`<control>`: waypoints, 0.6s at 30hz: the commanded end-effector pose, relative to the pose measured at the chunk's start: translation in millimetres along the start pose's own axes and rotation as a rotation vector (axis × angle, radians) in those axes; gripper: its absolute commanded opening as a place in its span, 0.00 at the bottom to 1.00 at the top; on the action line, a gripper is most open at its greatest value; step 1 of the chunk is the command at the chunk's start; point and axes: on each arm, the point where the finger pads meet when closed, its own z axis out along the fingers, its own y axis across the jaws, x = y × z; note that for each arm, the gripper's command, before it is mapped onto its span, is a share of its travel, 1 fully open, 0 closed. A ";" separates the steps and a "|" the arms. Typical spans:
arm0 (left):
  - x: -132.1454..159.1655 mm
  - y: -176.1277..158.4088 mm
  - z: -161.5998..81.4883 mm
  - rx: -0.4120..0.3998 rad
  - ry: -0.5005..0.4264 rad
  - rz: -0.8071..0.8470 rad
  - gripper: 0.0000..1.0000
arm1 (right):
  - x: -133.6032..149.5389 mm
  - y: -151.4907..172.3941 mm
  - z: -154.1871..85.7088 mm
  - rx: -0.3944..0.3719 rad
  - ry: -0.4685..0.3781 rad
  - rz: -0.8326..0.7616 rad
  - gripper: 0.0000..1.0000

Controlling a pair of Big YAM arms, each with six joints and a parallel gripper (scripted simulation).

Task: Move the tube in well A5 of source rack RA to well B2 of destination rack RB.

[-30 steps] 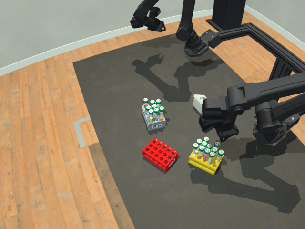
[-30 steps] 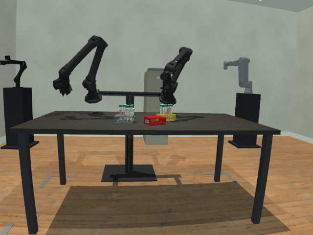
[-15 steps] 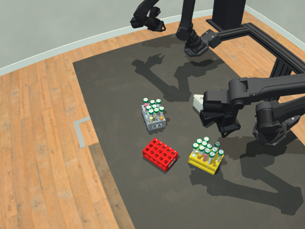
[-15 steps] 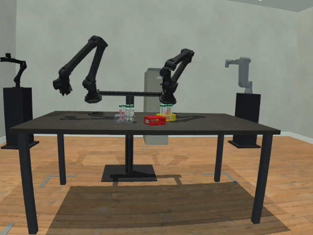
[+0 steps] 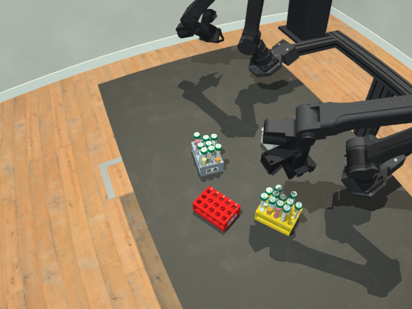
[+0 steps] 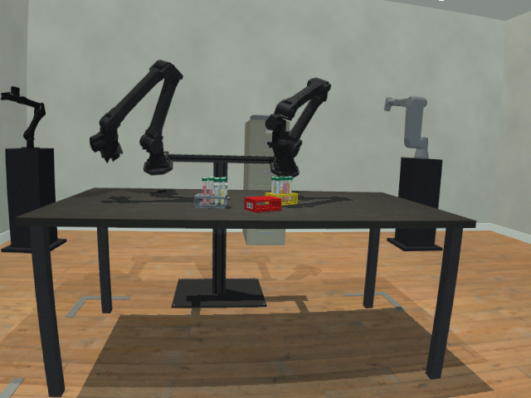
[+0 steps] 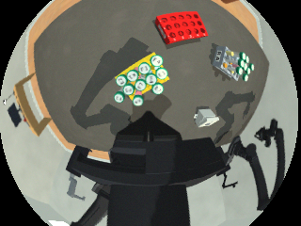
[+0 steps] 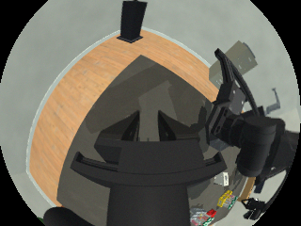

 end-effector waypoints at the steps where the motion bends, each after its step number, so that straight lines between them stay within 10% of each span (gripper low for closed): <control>1: -34.5 -23.8 -17.2 0.029 -0.058 -0.194 0.00 | -2.0 7.1 -5.4 -0.015 0.003 0.010 0.30; 18: -64.6 -66.5 -8.2 0.033 -0.052 -0.349 0.00 | -2.0 7.1 -5.4 -0.015 0.003 0.010 0.30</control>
